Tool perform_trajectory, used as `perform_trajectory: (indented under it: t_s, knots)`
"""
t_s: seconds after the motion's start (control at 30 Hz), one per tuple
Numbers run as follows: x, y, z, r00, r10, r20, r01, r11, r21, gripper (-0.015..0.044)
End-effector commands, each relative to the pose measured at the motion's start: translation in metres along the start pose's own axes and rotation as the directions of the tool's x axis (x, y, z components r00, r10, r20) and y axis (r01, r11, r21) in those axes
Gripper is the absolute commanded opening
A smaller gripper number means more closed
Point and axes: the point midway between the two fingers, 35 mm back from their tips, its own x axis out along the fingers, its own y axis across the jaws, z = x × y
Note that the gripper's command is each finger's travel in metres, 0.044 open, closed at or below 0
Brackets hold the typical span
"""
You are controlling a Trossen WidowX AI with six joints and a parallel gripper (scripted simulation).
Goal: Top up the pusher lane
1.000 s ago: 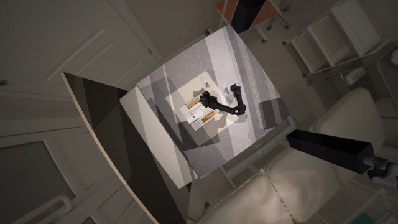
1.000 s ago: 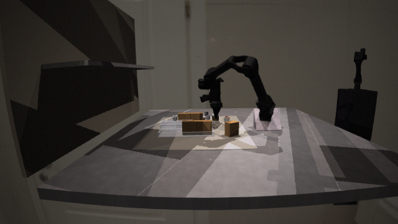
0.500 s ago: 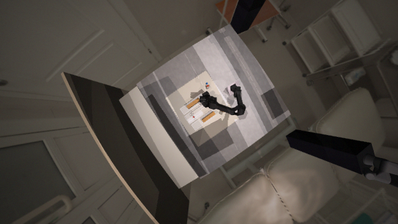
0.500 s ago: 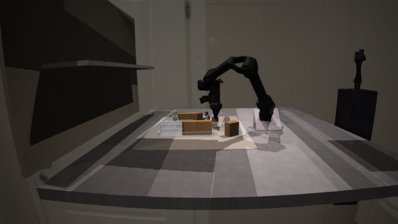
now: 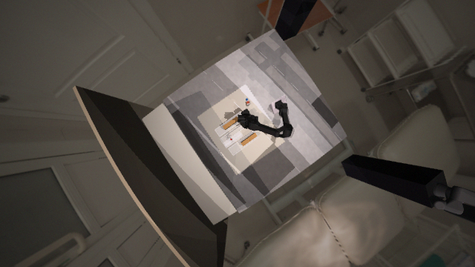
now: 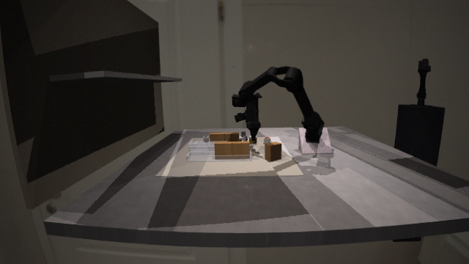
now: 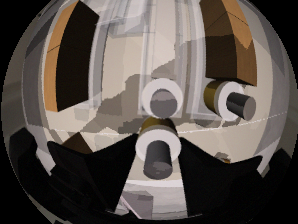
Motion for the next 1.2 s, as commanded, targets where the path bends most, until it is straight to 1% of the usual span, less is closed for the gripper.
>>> perform_trajectory:
  t_s: [0.0, 1.17]
  knots:
    - [0.0, 0.0, 0.004, 1.0, 0.001, 0.006, -0.001, 1.0, -0.002, 0.0]
    - [0.001, 0.0, 0.019, 1.0, 0.001, 0.007, -0.001, 1.0, -0.002, 0.0]
